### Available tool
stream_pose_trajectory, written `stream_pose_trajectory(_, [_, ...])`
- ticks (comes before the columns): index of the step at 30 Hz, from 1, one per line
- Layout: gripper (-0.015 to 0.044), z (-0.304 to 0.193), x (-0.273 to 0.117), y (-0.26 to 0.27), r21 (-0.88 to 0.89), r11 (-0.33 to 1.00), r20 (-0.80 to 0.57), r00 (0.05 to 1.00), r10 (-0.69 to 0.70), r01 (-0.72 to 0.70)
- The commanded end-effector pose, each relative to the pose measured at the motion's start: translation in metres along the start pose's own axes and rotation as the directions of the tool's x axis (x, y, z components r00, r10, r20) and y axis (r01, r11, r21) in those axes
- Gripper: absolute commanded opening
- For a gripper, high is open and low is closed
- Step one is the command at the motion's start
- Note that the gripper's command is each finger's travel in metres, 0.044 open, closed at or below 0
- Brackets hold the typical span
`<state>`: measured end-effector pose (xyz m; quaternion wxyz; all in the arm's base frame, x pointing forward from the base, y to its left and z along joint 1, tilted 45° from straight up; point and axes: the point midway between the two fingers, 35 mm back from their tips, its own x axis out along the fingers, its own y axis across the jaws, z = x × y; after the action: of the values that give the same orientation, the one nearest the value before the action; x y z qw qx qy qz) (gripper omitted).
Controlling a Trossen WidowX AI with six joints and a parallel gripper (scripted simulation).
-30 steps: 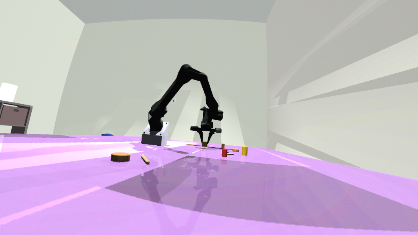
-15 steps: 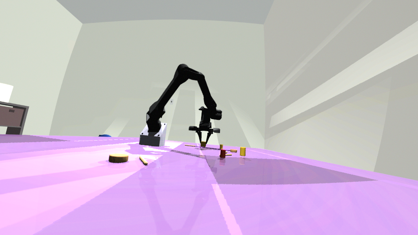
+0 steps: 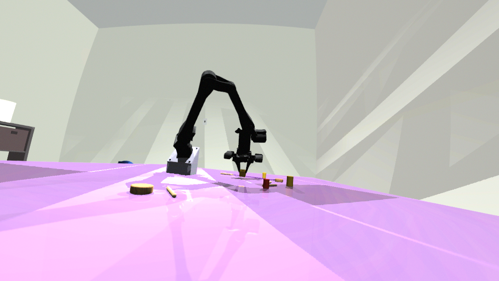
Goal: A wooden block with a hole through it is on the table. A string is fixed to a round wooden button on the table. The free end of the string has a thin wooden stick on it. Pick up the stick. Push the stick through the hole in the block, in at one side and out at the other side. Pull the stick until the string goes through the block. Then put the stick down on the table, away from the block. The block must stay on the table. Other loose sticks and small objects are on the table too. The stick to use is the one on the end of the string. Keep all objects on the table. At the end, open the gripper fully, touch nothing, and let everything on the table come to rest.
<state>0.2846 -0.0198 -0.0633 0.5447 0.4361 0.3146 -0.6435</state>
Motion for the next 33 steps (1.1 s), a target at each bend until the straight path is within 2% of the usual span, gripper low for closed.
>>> stream_pose_trajectory(1, [0.0000, 0.005, 0.002, -0.002, -0.004, 1.000, -0.073, 0.997, -0.005, 0.005])
stream_pose_trajectory(16, [0.0000, 0.020, 0.004, -0.002, -0.008, 1.000, -0.304, 0.953, -0.001, -0.002])
stream_pose_trajectory(17, [0.0026, 0.017, 0.004, 0.000, -0.005, 1.000, -0.256, 0.967, -0.002, 0.000])
stream_pose_trajectory(25, [0.0236, 0.017, 0.001, 0.000, -0.005, 1.000, -0.256, 0.967, -0.002, 0.000])
stream_pose_trajectory(30, [0.0236, 0.023, -0.061, 0.000, -0.007, 1.000, -0.262, 0.965, -0.002, 0.001])
stream_pose_trajectory(33, [0.0236, 0.023, -0.063, 0.000, -0.007, 1.000, -0.263, 0.965, -0.002, 0.001])
